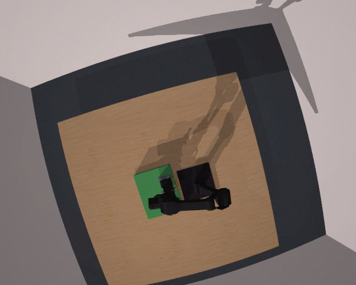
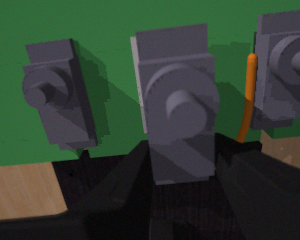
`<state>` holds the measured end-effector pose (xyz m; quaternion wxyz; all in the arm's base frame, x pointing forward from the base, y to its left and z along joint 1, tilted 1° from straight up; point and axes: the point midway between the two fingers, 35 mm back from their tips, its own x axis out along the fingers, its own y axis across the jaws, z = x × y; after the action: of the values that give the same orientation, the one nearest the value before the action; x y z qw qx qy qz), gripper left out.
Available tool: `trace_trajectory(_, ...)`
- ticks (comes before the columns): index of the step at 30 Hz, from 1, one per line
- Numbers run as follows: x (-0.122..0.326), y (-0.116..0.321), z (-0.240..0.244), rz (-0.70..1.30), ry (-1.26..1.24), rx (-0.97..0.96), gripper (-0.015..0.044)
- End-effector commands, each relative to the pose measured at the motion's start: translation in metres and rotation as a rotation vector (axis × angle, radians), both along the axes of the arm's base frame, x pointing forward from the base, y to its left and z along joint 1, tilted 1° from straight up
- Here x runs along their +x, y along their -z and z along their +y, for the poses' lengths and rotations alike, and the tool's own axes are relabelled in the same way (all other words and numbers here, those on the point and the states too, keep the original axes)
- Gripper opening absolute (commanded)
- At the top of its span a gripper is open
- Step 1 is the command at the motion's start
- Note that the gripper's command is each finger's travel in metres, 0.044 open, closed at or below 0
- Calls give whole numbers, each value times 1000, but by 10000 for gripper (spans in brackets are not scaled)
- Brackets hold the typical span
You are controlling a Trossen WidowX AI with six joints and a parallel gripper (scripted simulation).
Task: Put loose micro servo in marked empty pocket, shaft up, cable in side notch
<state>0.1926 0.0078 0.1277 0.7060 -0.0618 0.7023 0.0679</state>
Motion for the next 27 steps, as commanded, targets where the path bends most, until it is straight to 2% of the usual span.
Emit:
trace_trajectory(1, 0, 1, 0, -2, -3, -1, 0)
trace_trajectory(27, 1, 19, 0, -2, -3, -1, 0)
